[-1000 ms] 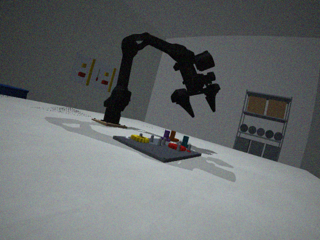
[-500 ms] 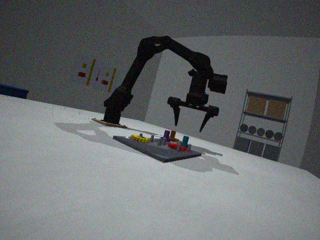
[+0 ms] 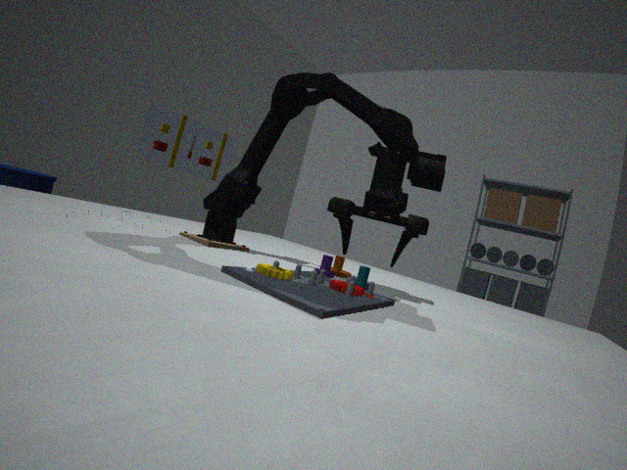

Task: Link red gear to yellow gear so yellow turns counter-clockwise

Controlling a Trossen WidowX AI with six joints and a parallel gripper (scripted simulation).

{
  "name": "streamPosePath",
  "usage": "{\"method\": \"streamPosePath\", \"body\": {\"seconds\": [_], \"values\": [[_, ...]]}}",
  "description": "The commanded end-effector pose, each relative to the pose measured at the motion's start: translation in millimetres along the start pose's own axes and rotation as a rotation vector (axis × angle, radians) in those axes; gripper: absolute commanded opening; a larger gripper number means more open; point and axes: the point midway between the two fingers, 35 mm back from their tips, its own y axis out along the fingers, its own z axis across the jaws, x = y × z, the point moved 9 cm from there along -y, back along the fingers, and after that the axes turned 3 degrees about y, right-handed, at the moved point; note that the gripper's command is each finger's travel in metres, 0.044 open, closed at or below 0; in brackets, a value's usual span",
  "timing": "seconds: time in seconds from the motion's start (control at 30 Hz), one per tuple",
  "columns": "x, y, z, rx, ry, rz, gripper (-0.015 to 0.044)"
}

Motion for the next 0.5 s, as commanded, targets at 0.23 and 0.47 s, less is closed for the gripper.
{"method": "streamPosePath", "body": {"seconds": [0.23,0.47], "values": [[-0.3,18.9,-0.9,-0.005,0.006,0.004,0.0440],[-0.4,24.4,-1.1,-0.005,0.006,0.004,0.0440]]}}
